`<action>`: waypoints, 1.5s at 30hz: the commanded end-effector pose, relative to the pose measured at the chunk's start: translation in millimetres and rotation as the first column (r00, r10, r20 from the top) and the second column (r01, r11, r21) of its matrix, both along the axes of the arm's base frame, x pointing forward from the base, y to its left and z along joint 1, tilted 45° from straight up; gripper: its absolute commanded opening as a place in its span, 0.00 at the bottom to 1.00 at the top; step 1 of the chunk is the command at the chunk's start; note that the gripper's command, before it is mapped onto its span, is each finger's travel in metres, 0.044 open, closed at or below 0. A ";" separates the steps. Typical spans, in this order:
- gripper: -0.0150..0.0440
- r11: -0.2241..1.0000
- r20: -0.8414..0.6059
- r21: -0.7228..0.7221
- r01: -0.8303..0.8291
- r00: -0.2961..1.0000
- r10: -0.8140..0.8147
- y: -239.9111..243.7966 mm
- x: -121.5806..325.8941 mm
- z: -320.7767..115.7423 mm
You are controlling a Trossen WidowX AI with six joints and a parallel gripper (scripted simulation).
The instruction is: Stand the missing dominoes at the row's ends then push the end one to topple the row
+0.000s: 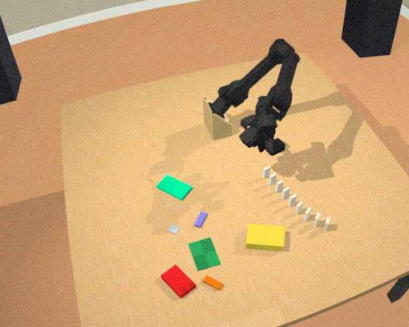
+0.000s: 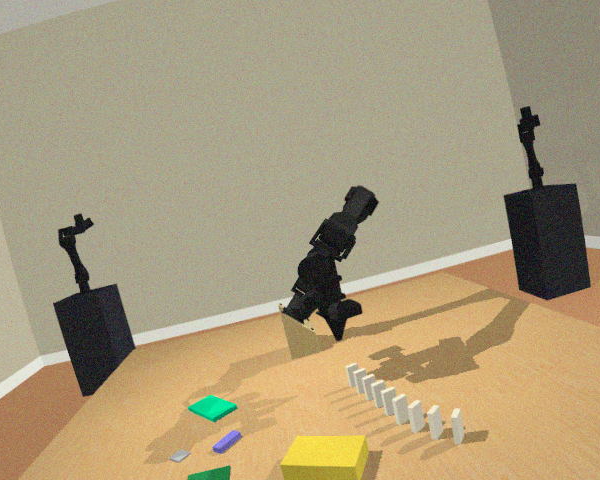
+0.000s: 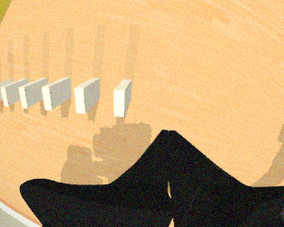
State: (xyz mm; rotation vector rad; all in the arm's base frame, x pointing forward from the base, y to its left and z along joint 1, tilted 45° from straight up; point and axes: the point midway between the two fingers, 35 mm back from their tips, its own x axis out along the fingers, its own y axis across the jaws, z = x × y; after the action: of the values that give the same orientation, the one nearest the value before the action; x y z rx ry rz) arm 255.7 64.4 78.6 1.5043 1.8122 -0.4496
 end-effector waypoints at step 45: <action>0.25 1.000 -0.018 0.004 0.009 1.000 -0.009 48.1 37.5 -23.4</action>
State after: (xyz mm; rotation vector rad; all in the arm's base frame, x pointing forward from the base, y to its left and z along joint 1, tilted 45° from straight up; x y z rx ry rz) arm 283.5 120.3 41.7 1.5118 1.8376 -0.4824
